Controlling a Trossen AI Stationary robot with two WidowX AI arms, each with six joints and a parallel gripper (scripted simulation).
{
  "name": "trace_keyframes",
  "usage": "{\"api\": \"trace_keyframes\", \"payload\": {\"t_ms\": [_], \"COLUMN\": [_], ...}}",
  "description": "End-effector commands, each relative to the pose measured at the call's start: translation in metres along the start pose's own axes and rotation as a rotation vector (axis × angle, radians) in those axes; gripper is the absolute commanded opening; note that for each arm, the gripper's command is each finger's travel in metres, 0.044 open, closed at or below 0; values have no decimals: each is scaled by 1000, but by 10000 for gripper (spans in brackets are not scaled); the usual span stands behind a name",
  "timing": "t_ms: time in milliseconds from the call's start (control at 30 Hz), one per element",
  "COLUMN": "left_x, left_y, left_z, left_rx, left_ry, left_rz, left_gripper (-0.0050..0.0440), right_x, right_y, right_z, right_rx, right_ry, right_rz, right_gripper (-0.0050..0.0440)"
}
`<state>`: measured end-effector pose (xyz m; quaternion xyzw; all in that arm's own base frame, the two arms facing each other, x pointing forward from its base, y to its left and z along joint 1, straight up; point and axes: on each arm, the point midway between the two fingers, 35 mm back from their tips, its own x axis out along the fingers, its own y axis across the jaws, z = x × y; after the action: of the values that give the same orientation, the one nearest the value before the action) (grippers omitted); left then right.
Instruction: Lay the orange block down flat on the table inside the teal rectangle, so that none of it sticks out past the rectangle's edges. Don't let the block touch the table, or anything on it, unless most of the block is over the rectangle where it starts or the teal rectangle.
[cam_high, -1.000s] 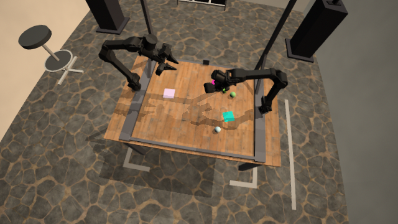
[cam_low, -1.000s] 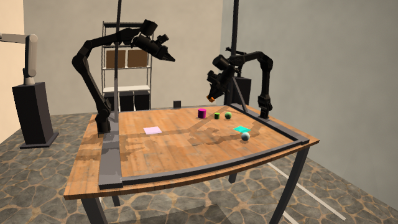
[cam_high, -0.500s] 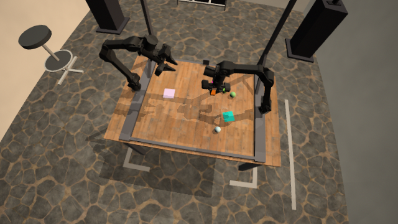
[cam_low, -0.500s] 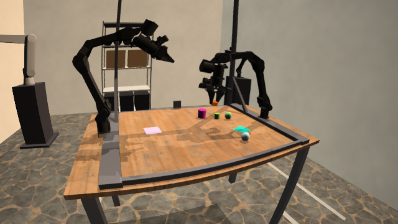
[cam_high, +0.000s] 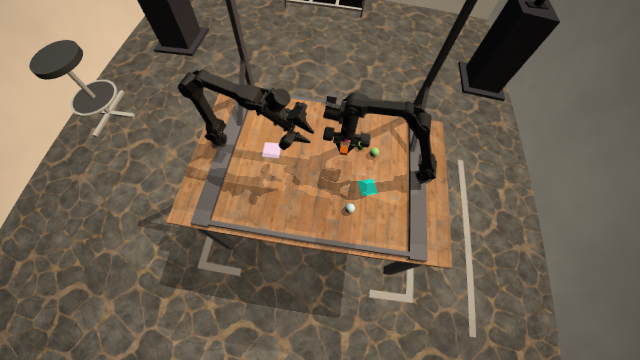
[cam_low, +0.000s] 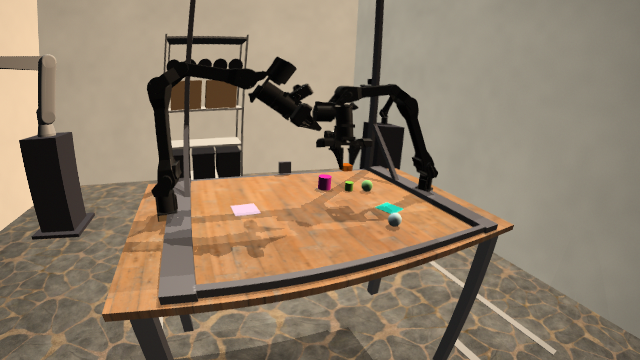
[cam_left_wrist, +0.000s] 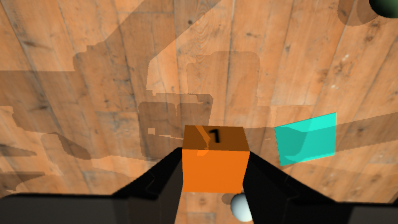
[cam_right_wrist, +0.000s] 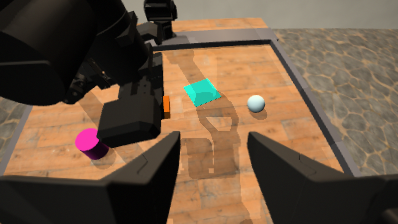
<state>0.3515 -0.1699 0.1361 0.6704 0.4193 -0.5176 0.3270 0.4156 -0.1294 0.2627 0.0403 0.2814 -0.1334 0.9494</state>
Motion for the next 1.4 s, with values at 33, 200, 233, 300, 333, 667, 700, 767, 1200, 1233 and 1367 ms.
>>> {"api": "trace_keyframes", "payload": {"t_ms": [33,200,233,300,333,667,700,767,1200,1233,1367], "left_x": [-6,10,14,22,27,58,61,64,73,73,73], "left_y": [-11,-37,-43,-56,-63,-115,-119,-125,-133,-132,-132], "left_z": [-11,-25,-28,-35,-39,-64,-66,-69,-75,-75,-75], "left_rx": [-7,-7,-6,-6,-6,-5,-5,-5,-45,-70,-211], "left_ry": [6,7,7,8,8,5,5,5,8,11,14], "left_rz": [29,27,26,25,25,22,22,21,0,-5,-41], "left_gripper": [-50,-50,-50,-50,-50,-50,-50,-50,-50,-50,-50], "right_x": [6,12,12,10,8,9,9,9,8,8,8], "right_y": [-5,-6,-6,-6,-6,-6,-6,-6,-5,-5,-5], "right_z": [13,11,11,13,14,13,13,13,14,14,14], "right_rx": [6,6,6,6,6,7,7,7,4,4,4], "right_ry": [-43,-38,-38,-45,-50,-47,-47,-47,-48,-48,-48], "right_rz": [-15,-15,-15,-16,-16,-16,-16,-16,-11,-11,-11], "right_gripper": [200,200,200,200,200,200,200,200,200,200,200]}}
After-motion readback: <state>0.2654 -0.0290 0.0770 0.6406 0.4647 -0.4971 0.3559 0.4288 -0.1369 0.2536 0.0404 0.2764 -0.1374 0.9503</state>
